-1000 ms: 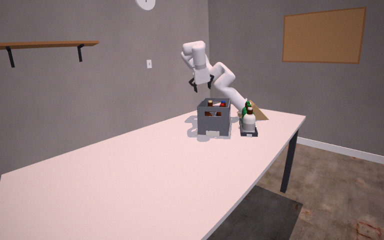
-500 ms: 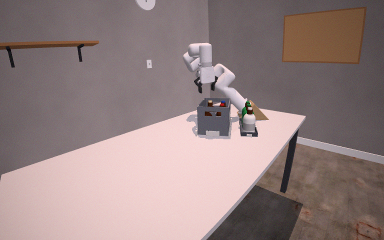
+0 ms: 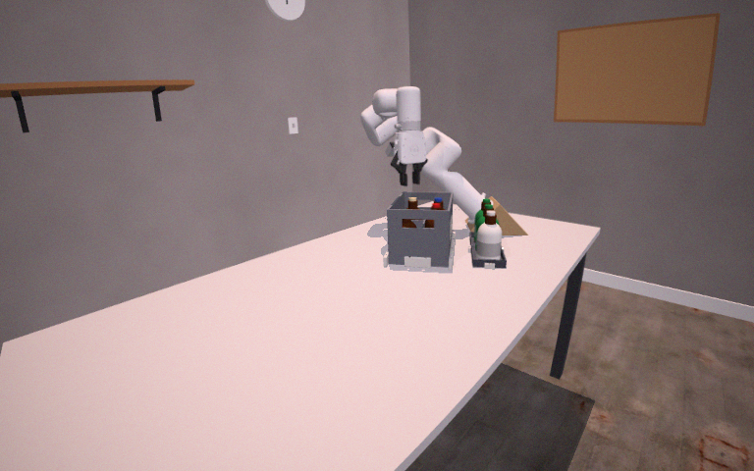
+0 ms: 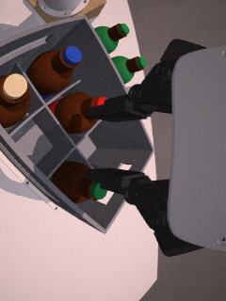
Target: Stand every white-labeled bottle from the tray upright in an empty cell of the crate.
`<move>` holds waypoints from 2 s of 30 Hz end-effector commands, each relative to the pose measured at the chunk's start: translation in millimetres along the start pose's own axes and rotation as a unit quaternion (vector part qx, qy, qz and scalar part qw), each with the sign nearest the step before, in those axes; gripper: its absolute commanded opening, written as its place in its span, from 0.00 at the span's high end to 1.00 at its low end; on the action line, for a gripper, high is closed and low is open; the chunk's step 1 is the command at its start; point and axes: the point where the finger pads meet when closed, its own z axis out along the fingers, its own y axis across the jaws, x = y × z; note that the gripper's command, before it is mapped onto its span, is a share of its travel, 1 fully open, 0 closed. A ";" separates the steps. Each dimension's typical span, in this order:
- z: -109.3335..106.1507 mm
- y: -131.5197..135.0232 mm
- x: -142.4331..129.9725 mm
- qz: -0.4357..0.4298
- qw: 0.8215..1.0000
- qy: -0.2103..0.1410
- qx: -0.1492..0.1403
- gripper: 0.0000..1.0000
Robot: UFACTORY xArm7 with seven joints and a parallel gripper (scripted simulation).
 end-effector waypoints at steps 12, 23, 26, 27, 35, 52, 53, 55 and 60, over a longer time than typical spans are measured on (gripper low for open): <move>-1.1 -0.4 -0.4 0.000 1.000 -0.001 0.001 1.00; -1.1 -0.4 -0.4 0.000 1.000 -0.001 0.001 1.00; -1.1 -0.4 -0.4 0.000 1.000 -0.001 0.001 1.00; -1.1 -0.4 -0.4 0.000 1.000 -0.001 0.001 1.00; -7.5 2.0 -36.5 0.003 1.000 0.008 0.016 1.00; -1.2 109.7 -198.4 -0.013 1.000 -0.003 0.000 0.35; 1.4 126.8 -226.3 -0.013 1.000 -0.003 0.000 0.35; 1.9 129.3 -231.2 -0.013 1.000 -0.003 0.000 0.35; 1.9 129.3 -231.2 -0.013 1.000 -0.003 0.000 0.35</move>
